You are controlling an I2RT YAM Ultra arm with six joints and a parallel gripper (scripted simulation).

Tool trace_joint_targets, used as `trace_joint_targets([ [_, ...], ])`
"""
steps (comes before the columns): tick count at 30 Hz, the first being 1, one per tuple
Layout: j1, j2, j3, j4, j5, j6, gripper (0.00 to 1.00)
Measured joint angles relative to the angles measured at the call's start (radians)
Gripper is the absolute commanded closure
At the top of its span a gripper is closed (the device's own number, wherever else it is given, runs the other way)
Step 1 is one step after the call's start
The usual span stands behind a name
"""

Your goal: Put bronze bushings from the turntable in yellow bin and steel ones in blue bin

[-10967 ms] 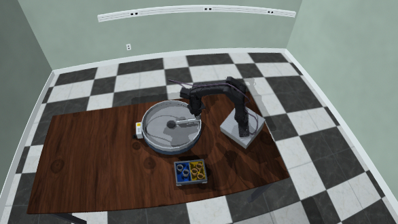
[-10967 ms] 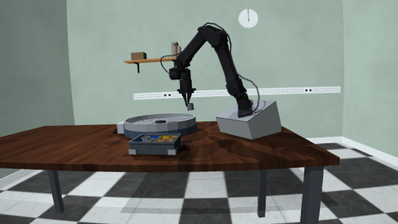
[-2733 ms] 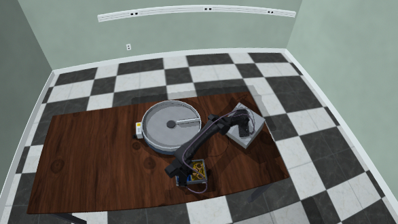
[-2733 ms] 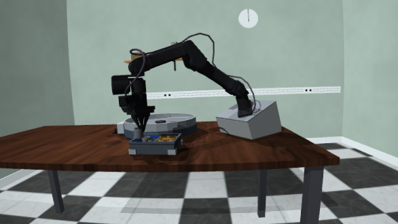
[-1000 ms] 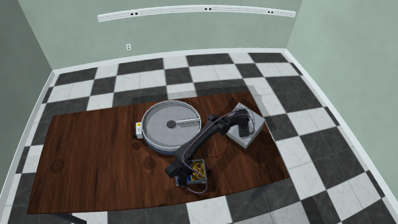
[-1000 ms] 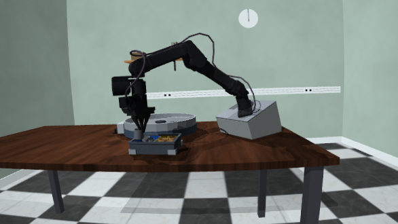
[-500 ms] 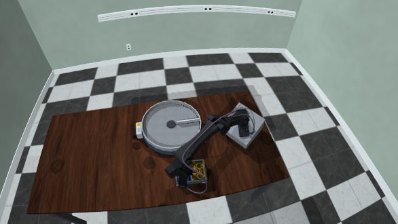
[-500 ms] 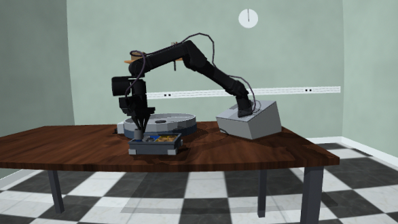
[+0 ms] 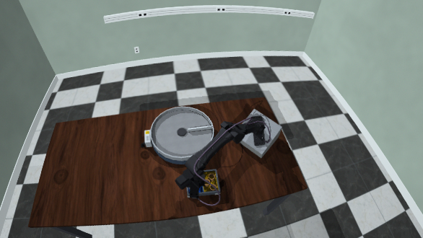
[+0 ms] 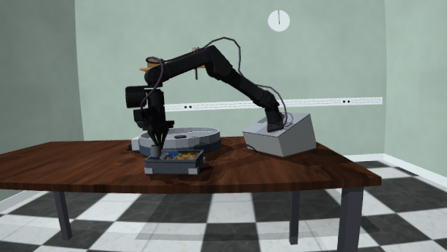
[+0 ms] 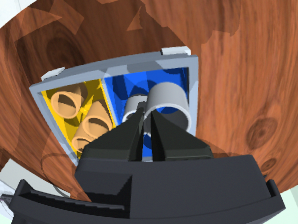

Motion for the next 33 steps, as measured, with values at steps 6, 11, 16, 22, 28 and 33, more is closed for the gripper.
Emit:
trace_joint_targets([
  [6, 0.0, 0.0, 0.0, 0.0, 0.0, 0.0, 1.0],
  [11, 0.0, 0.0, 0.0, 0.0, 0.0, 0.0, 1.0],
  [16, 0.0, 0.0, -0.005, 0.004, 0.0, 0.0, 1.0],
  [22, 0.0, 0.0, -0.012, 0.013, 0.0, 0.0, 1.0],
  [28, 0.0, 0.005, -0.038, 0.032, 0.0, 0.001, 1.0],
  [33, 0.001, 0.017, -0.059, 0.055, 0.0, 0.001, 1.0],
])
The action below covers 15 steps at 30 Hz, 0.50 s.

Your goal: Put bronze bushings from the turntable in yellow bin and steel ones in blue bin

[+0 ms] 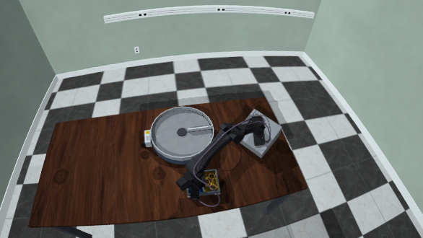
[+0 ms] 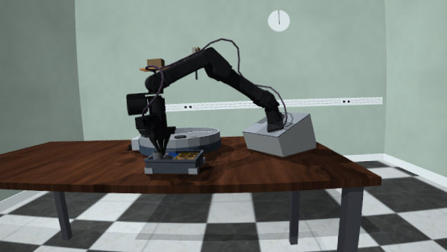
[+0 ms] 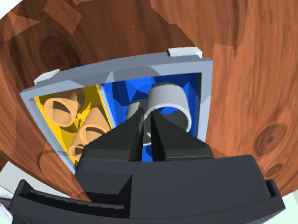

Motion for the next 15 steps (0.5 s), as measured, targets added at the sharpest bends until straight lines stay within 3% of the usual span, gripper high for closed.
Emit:
trace_joint_targets([
  [15, 0.001, 0.019, -0.021, 0.055, 0.0, 0.001, 1.0],
])
